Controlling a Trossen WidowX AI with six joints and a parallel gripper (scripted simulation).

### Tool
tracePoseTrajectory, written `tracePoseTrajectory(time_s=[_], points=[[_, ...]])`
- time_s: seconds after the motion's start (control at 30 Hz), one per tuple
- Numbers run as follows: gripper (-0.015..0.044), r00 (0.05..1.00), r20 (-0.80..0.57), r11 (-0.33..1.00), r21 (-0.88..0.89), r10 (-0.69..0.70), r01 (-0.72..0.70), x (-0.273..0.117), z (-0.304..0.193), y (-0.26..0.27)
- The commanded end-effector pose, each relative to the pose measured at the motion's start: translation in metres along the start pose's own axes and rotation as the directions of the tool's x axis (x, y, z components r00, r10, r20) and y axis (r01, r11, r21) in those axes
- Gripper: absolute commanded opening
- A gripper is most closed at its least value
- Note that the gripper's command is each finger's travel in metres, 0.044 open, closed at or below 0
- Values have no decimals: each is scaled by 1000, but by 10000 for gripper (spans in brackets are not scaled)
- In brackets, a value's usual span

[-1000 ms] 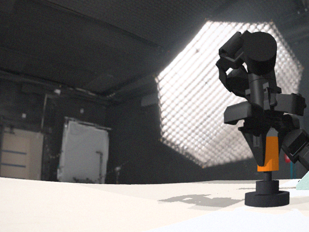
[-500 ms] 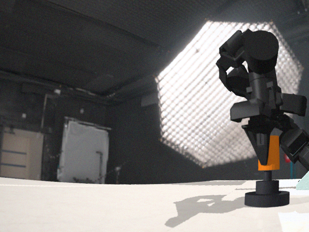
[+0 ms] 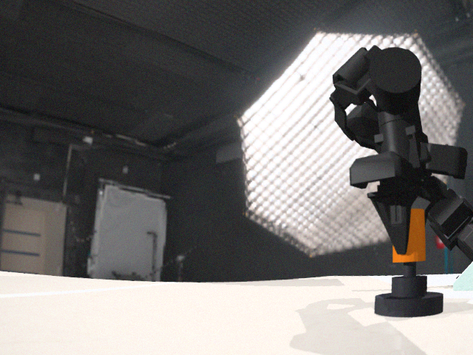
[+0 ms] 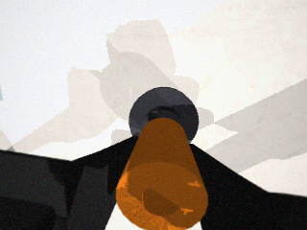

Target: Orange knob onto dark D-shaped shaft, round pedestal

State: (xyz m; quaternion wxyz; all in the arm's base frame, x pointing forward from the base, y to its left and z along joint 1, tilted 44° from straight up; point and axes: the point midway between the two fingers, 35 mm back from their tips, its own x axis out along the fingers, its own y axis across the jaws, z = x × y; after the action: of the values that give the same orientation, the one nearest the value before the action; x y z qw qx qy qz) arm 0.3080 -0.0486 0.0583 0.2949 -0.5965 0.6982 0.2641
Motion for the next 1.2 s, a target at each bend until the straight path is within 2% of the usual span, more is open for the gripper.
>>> tracePoseTrajectory(time_s=[0.0,0.23,0.47,1.17], points=[[0,1000,1,1000,-4,-5,5,0,1,-1],[0,1000,1,1000,-13,-5,5,-5,2,1],[0,1000,1,977,-212,-4,5,-4,3,5],[0,1000,1,977,-212,-5,5,-5,1,-1]])
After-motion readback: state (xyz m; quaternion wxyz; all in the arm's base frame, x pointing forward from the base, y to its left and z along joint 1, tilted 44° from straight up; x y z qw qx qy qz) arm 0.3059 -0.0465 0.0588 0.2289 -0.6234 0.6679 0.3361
